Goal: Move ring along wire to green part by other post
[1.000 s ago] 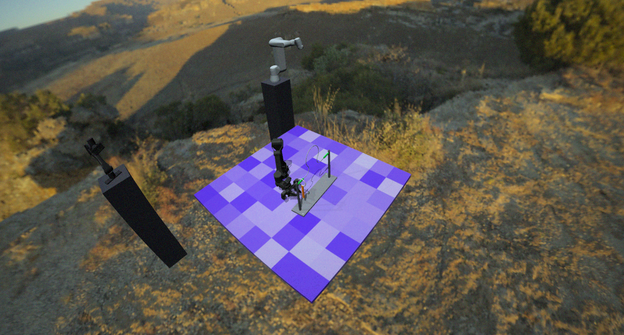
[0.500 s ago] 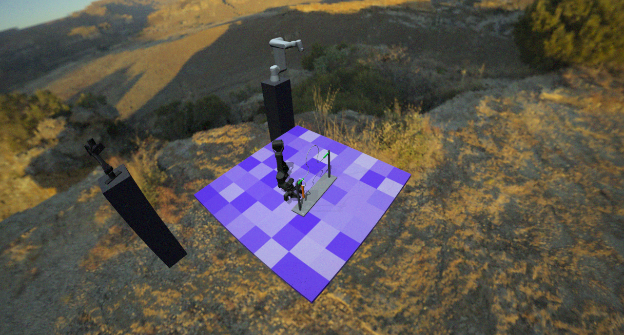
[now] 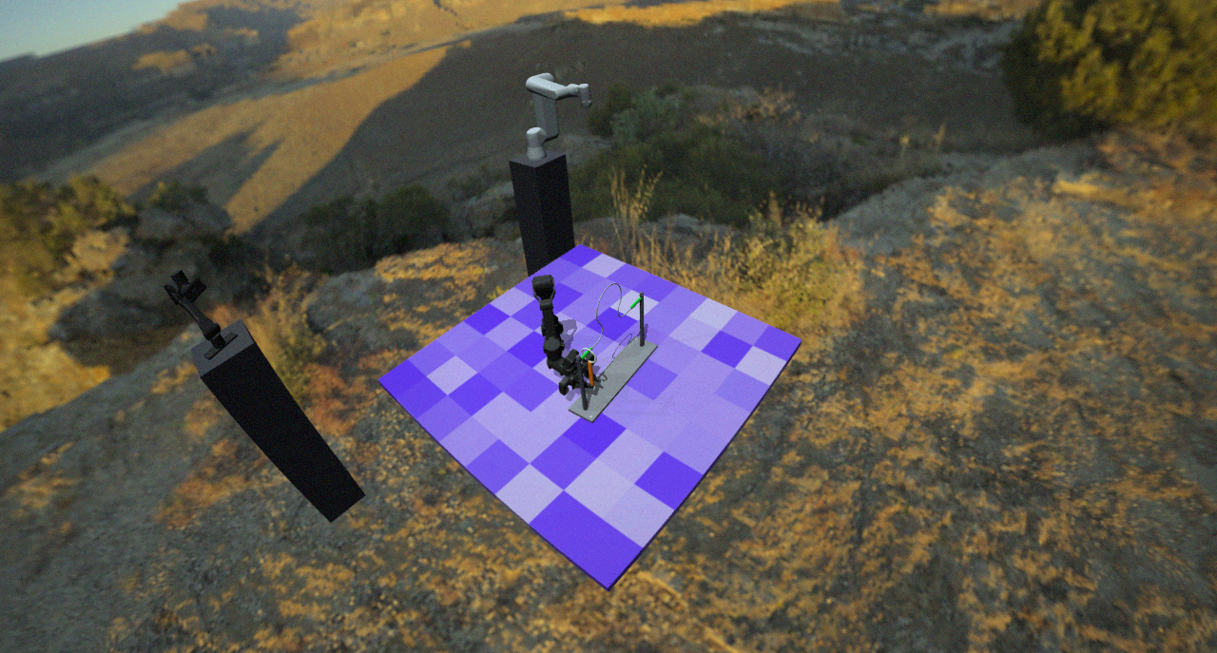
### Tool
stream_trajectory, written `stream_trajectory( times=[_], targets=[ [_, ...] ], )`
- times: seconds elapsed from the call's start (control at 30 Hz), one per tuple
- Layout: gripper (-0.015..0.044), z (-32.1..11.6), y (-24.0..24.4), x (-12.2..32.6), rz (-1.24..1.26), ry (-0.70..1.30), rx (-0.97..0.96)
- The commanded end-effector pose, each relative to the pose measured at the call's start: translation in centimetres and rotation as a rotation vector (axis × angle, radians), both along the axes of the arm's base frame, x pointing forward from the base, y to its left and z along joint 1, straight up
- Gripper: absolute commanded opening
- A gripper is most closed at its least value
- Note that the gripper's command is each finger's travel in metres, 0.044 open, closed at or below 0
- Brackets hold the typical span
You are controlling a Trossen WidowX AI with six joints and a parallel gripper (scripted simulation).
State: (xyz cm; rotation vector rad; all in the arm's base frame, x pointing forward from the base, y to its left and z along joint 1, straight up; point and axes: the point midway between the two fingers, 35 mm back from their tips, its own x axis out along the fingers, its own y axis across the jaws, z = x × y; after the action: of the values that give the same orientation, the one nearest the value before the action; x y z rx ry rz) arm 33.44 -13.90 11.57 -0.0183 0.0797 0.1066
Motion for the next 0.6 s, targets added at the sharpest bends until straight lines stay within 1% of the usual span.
stream_trajectory(
  times=[0.0,0.57],
  targets=[
    [0.016,0.16,0.01,0.9,-0.005,-0.008,0.0],
    [0.016,0.12,0.13,1.29,-0.005,-0.009,0.0]
  ],
)
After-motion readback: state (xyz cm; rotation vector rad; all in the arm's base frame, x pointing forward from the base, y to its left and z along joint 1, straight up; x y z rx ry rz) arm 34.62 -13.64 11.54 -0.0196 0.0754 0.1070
